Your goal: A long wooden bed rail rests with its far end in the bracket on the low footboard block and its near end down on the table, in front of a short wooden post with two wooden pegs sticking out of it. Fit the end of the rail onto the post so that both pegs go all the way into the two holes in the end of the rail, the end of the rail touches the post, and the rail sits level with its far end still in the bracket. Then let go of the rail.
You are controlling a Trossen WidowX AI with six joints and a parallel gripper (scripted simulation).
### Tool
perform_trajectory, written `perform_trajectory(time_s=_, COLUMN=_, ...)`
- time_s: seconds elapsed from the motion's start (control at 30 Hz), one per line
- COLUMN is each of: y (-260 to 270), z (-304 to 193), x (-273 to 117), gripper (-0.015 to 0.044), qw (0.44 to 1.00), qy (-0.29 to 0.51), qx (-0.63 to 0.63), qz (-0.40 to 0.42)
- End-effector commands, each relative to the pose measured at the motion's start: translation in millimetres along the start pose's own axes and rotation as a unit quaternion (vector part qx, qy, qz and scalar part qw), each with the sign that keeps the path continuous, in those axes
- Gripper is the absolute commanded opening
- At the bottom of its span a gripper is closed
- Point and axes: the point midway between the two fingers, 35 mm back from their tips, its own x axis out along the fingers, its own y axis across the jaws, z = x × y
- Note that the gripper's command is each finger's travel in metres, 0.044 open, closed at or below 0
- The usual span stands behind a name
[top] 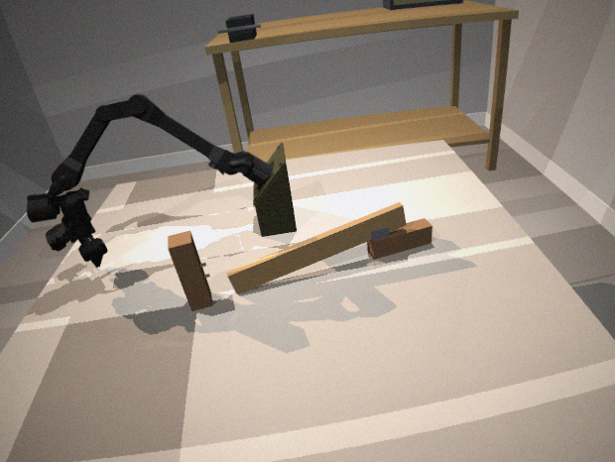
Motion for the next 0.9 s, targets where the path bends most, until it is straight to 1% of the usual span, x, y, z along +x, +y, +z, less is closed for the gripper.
perform_trajectory(time_s=0.0, y=53, z=14, x=-11, gripper=0.0440, qw=0.997, qy=-0.027, qx=-0.051, qz=0.050)
perform_trajectory(time_s=0.23, y=140, z=28, x=-43, gripper=0.0440, qw=0.979, qy=-0.077, qx=-0.137, qz=0.130)
perform_trajectory(time_s=0.43, y=210, z=32, x=-79, gripper=0.0440, qw=0.949, qy=-0.127, qx=-0.214, qz=0.193)
perform_trajectory(time_s=0.7, y=294, z=22, x=-136, gripper=0.0440, qw=0.890, qy=-0.198, qx=-0.317, qz=0.261)
perform_trajectory(time_s=0.8, y=325, z=12, x=-162, gripper=0.0440, qw=0.860, qy=-0.227, qx=-0.357, qz=0.286)
perform_trajectory(time_s=0.87, y=345, z=-1, x=-173, gripper=0.0440, qw=0.839, qy=-0.234, qx=-0.394, qz=0.293)
